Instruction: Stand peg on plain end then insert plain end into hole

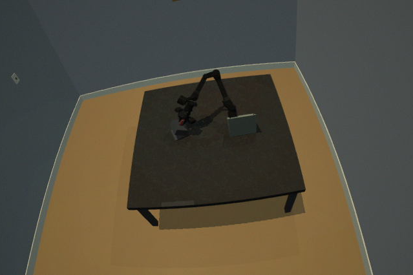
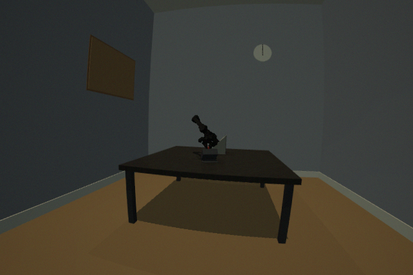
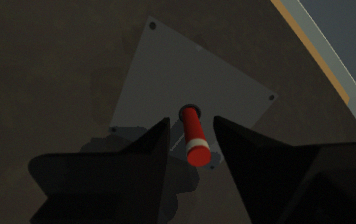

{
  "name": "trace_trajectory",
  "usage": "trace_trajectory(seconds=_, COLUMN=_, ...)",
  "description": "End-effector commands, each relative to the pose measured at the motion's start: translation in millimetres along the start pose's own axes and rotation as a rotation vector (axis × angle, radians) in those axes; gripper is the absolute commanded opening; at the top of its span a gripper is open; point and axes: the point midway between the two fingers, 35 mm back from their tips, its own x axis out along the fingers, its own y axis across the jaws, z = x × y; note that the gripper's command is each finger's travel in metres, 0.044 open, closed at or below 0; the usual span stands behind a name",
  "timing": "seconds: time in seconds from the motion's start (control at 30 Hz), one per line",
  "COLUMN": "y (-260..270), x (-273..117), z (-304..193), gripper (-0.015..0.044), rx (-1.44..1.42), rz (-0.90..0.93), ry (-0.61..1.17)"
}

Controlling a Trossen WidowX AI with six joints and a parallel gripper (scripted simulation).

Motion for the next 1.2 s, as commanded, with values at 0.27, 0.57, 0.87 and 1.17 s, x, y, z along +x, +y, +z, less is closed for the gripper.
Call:
trace_trajectory(seconds=0.27, y=-0.7, x=-6.7, z=0.9, gripper=0.0440, rx=0.000, rz=0.000, ry=0.000)
trace_trajectory(seconds=0.57, y=-1.6, x=-20.6, z=2.7, gripper=0.0440, rx=0.000, rz=0.002, ry=-0.002)
trace_trajectory(seconds=0.87, y=-2.2, x=-34.6, z=4.3, gripper=0.0440, rx=-0.001, rz=0.004, ry=-0.003)
trace_trajectory(seconds=1.17, y=-2.5, x=-49.1, z=5.5, gripper=0.0440, rx=-0.001, rz=0.006, ry=-0.003)
